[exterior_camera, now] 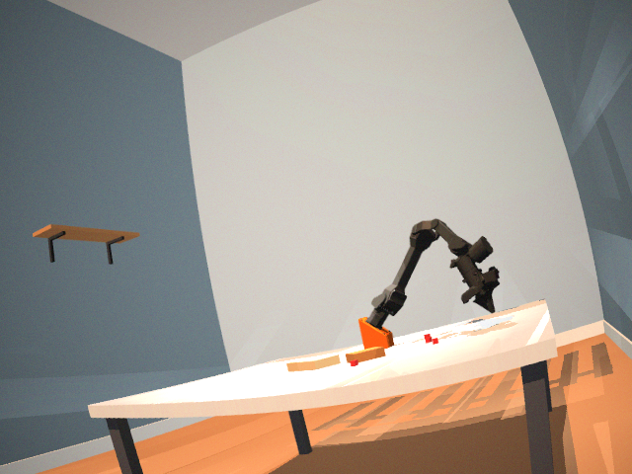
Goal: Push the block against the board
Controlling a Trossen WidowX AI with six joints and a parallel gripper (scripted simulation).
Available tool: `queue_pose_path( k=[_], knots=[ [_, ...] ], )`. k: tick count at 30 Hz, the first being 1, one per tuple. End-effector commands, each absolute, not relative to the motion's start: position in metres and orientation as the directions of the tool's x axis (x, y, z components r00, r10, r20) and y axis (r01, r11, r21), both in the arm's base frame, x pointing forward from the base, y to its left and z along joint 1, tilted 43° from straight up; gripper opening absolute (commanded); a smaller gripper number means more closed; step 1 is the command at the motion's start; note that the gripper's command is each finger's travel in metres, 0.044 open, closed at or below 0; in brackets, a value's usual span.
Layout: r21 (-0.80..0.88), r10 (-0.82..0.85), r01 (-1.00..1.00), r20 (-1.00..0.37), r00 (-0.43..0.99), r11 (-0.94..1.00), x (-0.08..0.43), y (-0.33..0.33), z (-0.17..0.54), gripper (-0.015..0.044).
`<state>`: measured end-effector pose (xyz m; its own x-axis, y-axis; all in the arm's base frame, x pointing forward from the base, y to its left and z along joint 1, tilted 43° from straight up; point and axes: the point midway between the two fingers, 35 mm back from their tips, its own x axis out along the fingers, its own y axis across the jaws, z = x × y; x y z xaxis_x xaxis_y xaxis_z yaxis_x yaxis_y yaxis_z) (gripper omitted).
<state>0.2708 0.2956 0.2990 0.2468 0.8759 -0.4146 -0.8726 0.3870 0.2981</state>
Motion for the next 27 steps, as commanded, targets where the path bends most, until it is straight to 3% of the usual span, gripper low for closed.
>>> queue_pose_path(
  k=[1,27],
  knots=[
    [0.376,0.848,-0.811,-0.465,0.255,0.449,0.284,0.281,0.276,0.0000],
    [0.675,0.687,-0.142,-0.685,0.244,0.724,0.322,0.163,0.162,0.0000]
  ],
)
